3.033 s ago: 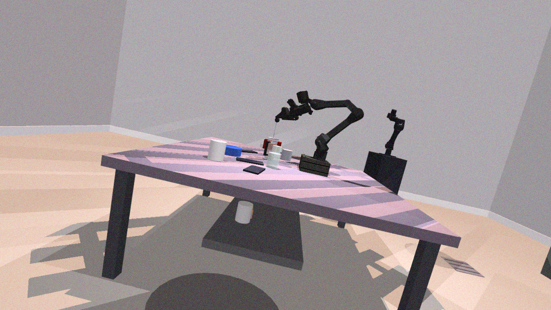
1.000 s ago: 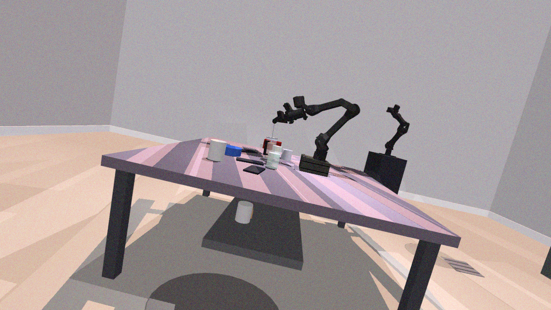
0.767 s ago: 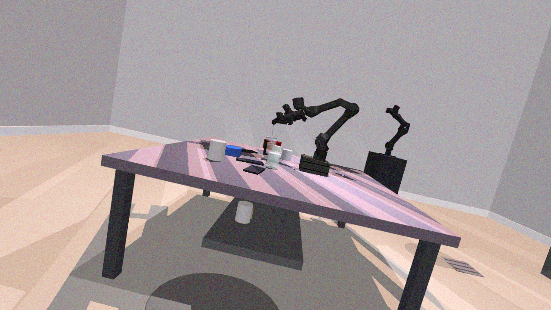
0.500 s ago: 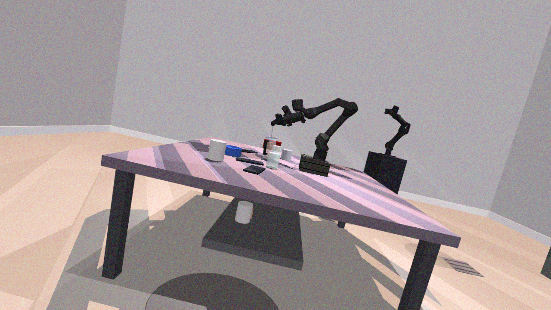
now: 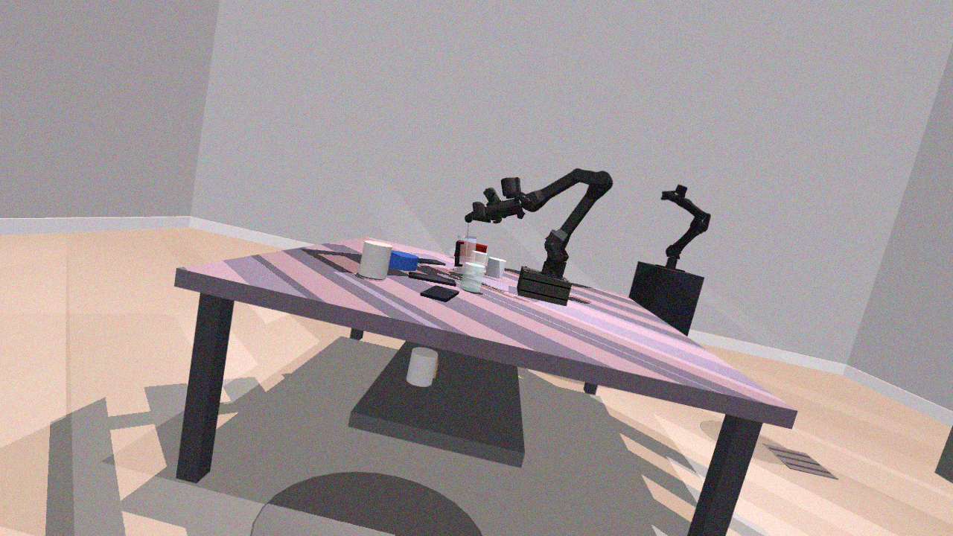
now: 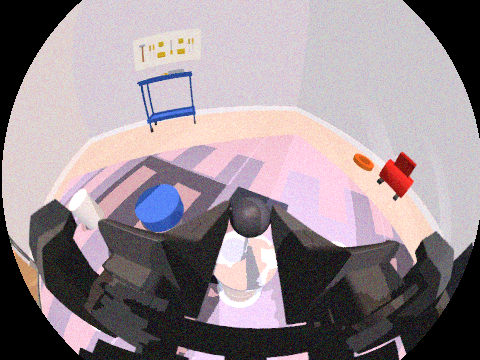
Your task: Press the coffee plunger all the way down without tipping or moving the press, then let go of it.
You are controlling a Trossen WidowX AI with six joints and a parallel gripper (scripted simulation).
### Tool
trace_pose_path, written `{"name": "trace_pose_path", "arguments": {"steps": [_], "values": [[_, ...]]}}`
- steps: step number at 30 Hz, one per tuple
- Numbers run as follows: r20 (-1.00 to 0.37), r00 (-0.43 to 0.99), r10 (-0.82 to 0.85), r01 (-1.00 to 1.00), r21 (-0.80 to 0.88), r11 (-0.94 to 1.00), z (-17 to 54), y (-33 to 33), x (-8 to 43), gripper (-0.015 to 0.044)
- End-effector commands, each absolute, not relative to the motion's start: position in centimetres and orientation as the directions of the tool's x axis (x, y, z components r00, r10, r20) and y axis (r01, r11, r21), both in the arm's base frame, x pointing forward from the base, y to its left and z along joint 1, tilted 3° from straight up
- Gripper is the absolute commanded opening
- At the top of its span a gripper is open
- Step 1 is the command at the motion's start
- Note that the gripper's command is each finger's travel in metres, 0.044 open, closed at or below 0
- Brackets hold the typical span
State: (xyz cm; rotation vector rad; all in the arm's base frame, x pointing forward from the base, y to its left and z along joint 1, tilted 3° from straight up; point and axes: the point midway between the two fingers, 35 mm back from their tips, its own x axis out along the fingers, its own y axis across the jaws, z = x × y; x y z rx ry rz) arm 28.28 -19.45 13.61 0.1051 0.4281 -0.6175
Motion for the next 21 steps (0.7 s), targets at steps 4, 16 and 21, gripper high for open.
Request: {"name": "trace_pose_path", "arguments": {"steps": [4,16,21], "values": [[-0.507,0.693,-0.513,0.577,-0.038,0.816,9.8,-19.4,27.9,0.0121],[-0.506,0.693,-0.514,0.577,-0.038,0.816,10.0,-19.9,28.6,0.0121],[-0.506,0.693,-0.514,0.577,-0.038,0.816,10.1,-20.0,28.8,0.0121]]}}
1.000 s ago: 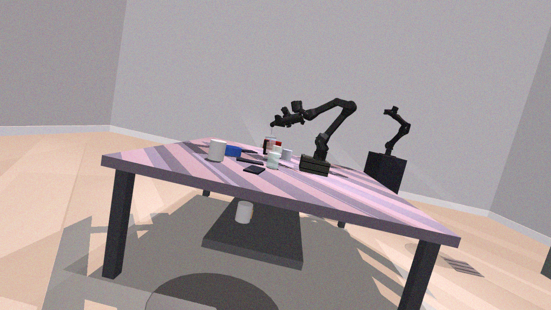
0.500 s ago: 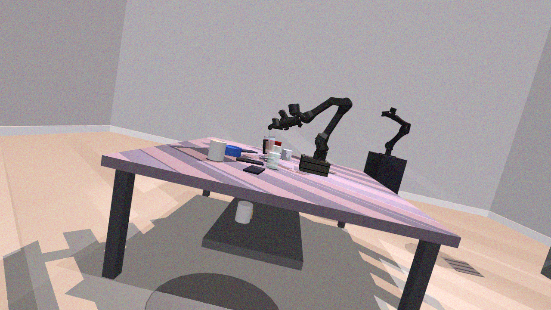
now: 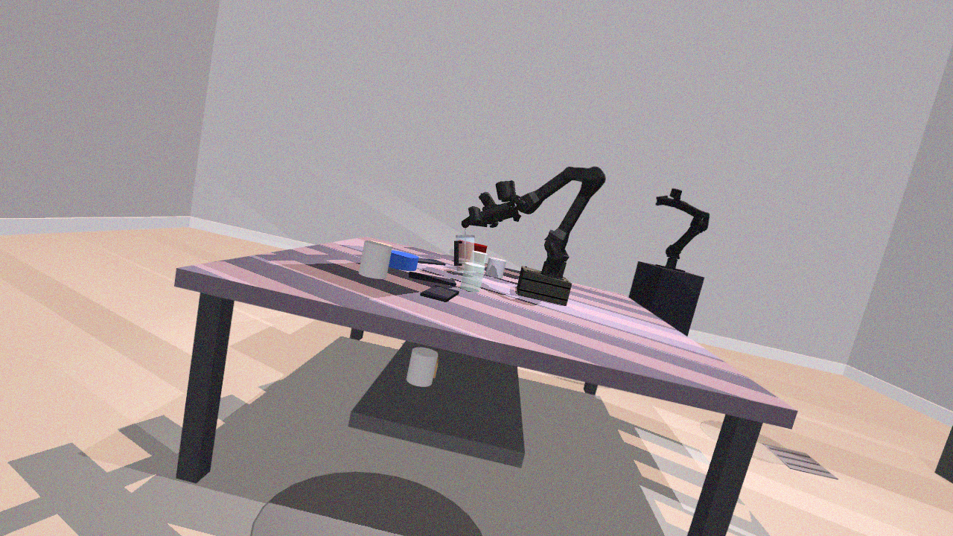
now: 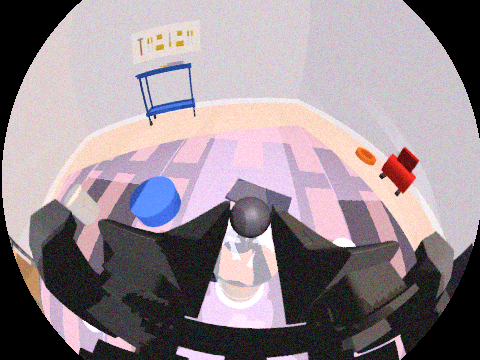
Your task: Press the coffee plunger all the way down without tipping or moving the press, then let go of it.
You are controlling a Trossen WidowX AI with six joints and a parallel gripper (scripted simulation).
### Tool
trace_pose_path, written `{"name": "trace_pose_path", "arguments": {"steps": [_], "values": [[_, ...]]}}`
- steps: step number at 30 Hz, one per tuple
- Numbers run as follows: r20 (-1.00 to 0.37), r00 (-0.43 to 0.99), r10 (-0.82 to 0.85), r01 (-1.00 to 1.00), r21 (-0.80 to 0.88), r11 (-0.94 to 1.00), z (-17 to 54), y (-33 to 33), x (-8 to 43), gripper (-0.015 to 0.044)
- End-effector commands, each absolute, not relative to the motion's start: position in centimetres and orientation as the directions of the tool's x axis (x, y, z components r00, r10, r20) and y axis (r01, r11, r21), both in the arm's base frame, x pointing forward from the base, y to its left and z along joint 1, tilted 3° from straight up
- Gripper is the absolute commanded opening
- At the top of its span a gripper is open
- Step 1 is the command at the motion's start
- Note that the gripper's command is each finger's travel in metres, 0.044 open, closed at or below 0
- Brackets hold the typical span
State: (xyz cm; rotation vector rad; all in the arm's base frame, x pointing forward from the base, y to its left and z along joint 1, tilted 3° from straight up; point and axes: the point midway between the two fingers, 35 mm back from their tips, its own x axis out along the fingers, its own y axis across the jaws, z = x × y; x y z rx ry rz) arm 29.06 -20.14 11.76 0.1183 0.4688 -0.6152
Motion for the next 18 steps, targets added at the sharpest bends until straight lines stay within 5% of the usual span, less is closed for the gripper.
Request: {"name": "trace_pose_path", "arguments": {"steps": [1,18], "values": [[-0.506,0.693,-0.514,0.577,-0.038,0.816,10.09,-20.06,28.85,0.0121],[-0.506,0.693,-0.514,0.577,-0.038,0.816,10.19,-20.27,29.17,0.0121]]}}
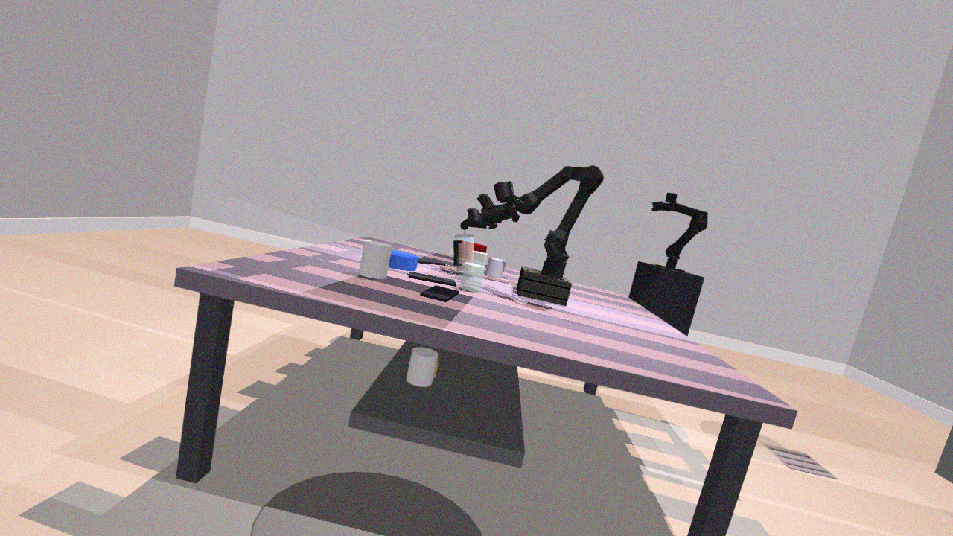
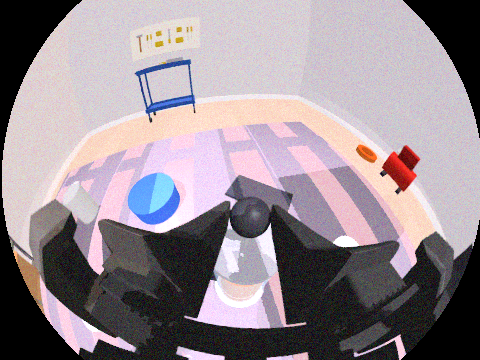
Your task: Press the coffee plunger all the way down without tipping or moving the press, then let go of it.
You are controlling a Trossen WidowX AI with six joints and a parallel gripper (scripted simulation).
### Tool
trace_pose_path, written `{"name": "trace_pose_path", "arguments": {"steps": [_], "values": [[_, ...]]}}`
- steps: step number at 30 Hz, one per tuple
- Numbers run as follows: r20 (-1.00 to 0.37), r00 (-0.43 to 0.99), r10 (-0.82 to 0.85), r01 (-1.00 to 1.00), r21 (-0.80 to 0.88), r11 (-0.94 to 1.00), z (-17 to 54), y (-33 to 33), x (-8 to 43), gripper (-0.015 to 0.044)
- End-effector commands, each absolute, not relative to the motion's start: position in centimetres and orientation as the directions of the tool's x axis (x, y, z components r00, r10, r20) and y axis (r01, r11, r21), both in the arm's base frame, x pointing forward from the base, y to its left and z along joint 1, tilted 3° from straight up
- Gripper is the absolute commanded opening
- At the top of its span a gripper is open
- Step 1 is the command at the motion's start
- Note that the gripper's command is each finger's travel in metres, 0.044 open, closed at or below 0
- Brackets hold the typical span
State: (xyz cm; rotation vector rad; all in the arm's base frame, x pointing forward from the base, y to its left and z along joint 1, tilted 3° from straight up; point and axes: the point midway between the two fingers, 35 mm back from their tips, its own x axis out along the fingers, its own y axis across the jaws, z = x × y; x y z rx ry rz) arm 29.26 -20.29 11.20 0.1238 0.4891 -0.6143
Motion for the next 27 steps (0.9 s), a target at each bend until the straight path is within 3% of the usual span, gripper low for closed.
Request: {"name": "trace_pose_path", "arguments": {"steps": [1,27], "values": [[-0.506,0.693,-0.514,0.577,-0.038,0.816,10.20,-20.28,29.19,0.0121],[-0.505,0.693,-0.514,0.577,-0.038,0.816,10.32,-20.57,29.61,0.0121]]}}
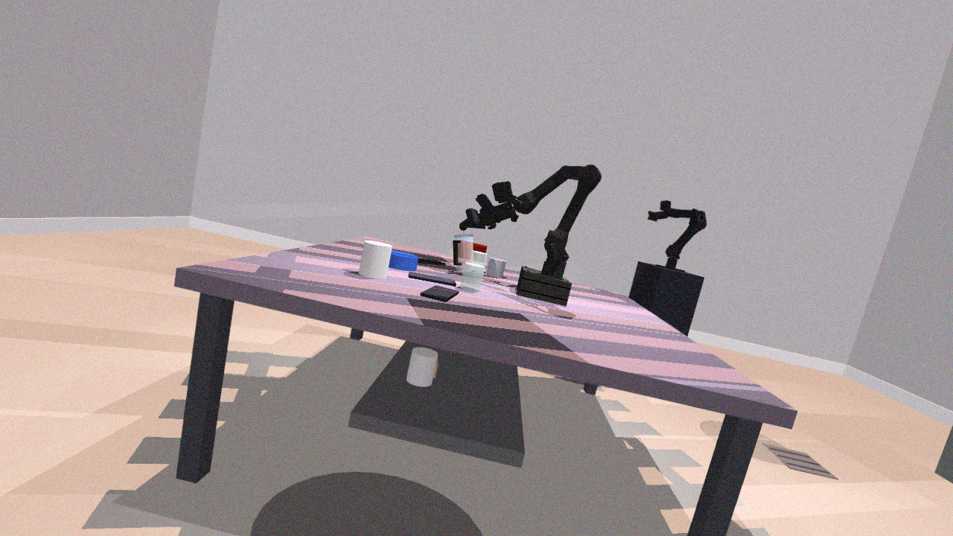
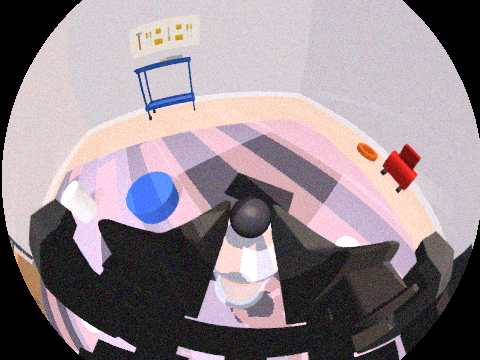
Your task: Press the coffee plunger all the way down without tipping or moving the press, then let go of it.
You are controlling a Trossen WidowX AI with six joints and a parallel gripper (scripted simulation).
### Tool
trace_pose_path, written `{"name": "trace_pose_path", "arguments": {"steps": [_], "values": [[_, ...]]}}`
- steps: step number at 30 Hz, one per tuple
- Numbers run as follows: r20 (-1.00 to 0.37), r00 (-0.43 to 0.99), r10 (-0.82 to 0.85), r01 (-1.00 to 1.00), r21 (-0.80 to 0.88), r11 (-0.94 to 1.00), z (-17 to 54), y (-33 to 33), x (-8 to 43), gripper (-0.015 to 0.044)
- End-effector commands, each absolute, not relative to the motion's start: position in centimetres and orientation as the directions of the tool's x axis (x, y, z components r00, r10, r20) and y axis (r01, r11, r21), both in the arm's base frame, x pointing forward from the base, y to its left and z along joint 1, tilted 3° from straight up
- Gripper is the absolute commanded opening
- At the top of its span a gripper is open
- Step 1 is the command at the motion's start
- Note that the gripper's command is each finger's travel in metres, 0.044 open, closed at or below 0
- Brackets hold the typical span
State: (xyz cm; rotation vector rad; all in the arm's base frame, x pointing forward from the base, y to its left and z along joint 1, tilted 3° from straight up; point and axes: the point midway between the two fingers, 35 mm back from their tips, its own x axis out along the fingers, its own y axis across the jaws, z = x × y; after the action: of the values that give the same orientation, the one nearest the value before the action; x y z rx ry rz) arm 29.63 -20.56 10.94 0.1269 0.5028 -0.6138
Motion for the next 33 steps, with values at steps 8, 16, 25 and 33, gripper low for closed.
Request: {"name": "trace_pose_path", "arguments": {"steps": [8,16,25,33], "values": [[-0.505,0.693,-0.514,0.577,-0.038,0.816,10.30,-20.65,29.72,0.0121],[-0.490,0.701,-0.519,0.580,-0.033,0.814,10.88,-20.65,29.74,0.0121],[-0.490,0.701,-0.519,0.580,-0.033,0.814,10.88,-20.65,29.74,0.0279],[-0.490,0.701,-0.519,0.580,-0.033,0.814,10.88,-20.65,29.74,0.0440]]}}
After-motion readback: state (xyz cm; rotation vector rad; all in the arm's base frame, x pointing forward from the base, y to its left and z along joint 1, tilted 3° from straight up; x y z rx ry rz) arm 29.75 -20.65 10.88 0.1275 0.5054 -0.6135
